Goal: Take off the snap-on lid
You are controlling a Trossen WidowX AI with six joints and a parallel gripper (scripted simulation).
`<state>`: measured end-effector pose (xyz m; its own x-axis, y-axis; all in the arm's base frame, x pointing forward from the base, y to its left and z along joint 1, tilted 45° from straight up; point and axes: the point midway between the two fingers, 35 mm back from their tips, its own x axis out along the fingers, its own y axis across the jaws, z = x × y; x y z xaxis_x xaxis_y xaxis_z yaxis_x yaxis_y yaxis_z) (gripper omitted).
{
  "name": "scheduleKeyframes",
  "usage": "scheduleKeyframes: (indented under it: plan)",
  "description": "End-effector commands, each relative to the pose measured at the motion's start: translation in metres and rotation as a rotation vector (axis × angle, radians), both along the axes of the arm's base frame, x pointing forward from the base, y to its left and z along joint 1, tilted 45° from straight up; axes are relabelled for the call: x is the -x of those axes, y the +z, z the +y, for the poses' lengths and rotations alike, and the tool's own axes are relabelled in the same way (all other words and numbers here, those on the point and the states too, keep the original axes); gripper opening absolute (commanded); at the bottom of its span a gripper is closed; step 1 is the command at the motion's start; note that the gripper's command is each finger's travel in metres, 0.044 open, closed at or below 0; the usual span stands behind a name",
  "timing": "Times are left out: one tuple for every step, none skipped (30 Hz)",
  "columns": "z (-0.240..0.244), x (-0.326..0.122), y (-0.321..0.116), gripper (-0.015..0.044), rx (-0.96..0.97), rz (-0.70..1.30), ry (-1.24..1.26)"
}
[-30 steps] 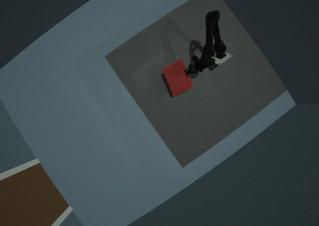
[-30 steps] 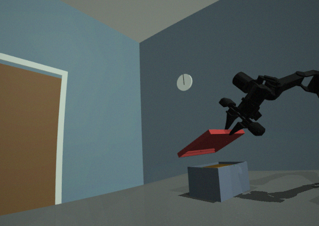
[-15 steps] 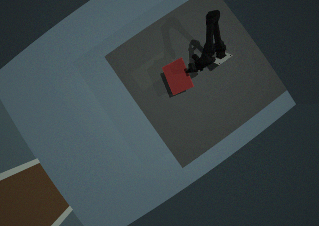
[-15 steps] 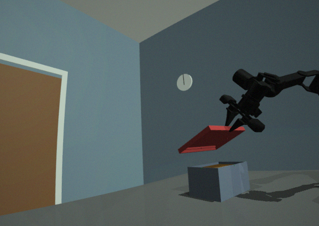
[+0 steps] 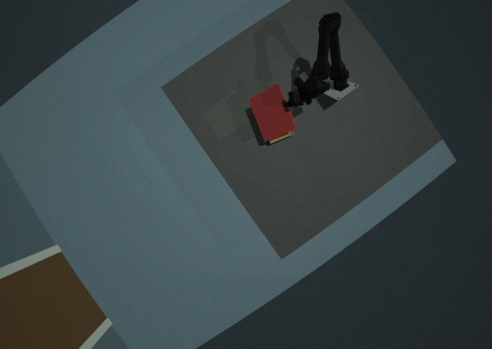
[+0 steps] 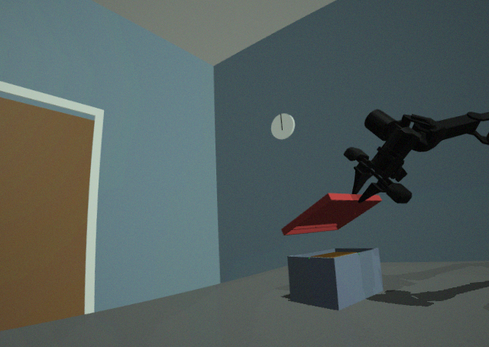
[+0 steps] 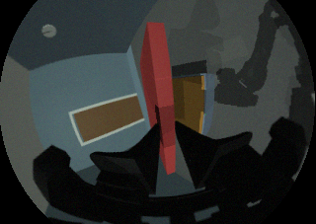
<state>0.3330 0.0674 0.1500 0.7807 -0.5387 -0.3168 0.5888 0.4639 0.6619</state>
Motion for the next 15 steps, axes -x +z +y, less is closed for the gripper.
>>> scheduleKeyframes:
  plan:
    - [-0.005,0.003,0.003,0.0,0.003,0.008,0.006]
    - [-0.007,0.004,0.005,0.0,0.004,0.008,0.006]
    - [-0.008,0.004,0.006,0.0,0.004,0.008,0.006]
    - [-0.01,0.005,0.007,0.0,0.004,0.008,0.006]
    - [-0.011,0.005,0.009,0.0,0.004,0.008,0.006]
    - [-0.012,0.006,0.01,0.0,0.004,0.008,0.006]
    - [-0.014,0.006,0.012,0.0,0.004,0.008,0.006]
    - [-0.015,0.007,0.013,0.0,0.004,0.008,0.006]
    - [-0.017,0.007,0.014,0.0,0.004,0.008,0.006]
    - [-0.018,0.008,0.016,0.0,0.004,0.008,0.006]
    - [-0.019,0.008,0.017,0.0,0.004,0.008,0.006]
    - [-0.021,0.009,0.018,0.0,0.004,0.008,0.006]
    - [-0.022,0.009,0.02,0.0,0.004,0.008,0.006]
    - [-0.024,0.01,0.021,0.0,0.005,0.008,0.006]
    - [-0.025,0.01,0.022,0.0,0.005,0.009,0.006]
